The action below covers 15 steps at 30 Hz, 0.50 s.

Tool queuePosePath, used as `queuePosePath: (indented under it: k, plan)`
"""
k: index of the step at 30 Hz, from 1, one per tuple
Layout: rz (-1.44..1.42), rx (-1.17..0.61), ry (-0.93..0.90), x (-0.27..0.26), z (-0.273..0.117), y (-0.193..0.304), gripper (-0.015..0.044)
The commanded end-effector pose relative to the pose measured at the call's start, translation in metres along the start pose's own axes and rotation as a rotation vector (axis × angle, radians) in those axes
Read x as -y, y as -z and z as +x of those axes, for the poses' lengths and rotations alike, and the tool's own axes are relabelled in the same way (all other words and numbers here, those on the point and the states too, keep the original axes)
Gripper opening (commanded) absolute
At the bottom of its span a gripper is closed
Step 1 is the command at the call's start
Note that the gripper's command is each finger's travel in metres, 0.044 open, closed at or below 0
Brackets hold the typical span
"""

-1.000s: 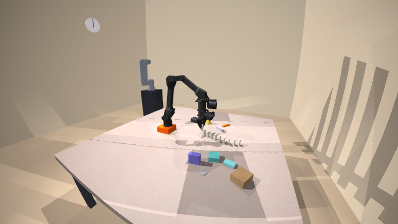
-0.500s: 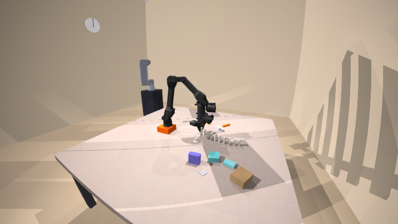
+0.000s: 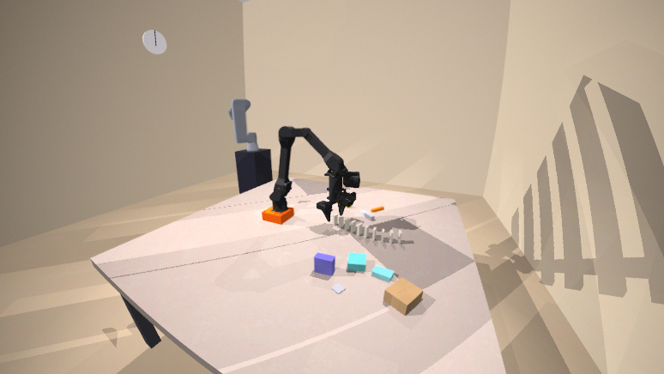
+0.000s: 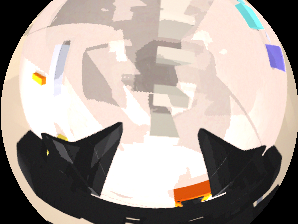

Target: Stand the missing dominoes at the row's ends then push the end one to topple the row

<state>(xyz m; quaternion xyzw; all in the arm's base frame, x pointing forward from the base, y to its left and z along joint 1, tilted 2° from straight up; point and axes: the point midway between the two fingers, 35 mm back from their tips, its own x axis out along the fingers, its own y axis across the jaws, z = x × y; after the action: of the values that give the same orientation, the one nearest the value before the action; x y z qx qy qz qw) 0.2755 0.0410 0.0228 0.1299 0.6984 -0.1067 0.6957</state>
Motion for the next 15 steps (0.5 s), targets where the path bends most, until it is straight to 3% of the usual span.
queuePosePath:
  k: [1, 10, 15]
  plan:
    - [0.002, 0.002, 0.001, 0.0, -0.002, -0.001, 0.044]
    - [-0.005, 0.004, 0.004, -0.001, -0.123, -0.002, 0.044]
    - [0.0, 0.0, 0.0, 0.0, -0.132, 0.0, 0.044]
